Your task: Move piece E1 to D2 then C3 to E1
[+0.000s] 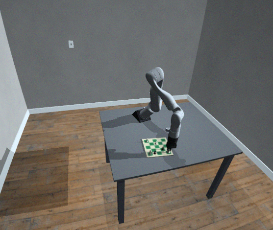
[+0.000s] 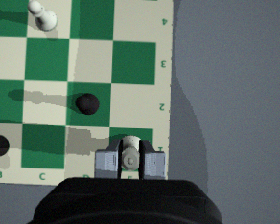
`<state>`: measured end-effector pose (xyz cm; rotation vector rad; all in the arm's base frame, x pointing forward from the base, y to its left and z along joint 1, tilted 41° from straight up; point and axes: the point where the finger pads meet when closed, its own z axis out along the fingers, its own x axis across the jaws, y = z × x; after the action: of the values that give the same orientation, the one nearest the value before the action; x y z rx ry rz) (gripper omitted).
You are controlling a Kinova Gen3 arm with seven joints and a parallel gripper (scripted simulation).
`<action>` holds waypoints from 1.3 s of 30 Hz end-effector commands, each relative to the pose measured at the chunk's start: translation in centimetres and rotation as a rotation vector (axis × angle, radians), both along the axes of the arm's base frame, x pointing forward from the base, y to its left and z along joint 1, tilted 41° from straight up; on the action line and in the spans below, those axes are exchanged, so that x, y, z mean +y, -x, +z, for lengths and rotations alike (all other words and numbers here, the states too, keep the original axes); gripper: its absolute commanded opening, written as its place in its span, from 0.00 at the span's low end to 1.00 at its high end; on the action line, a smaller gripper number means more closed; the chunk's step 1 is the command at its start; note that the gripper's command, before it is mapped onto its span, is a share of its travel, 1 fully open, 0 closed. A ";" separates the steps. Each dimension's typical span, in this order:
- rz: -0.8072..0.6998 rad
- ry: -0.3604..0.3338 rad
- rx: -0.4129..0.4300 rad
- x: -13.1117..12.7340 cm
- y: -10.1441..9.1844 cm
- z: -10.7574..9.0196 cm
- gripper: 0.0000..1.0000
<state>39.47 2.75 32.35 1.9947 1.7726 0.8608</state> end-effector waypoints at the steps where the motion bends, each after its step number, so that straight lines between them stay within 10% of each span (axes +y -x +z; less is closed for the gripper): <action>1: 0.000 0.000 -0.001 0.0 0.0 0.0 0.00; 20: 0.000 0.000 -0.001 0.0 0.0 0.0 0.00; 33: 0.000 0.000 -0.001 0.0 0.0 0.0 0.79; 39: 0.000 0.000 -0.001 0.0 0.0 0.0 0.79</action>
<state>39.47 2.75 32.35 1.9947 1.7726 0.8608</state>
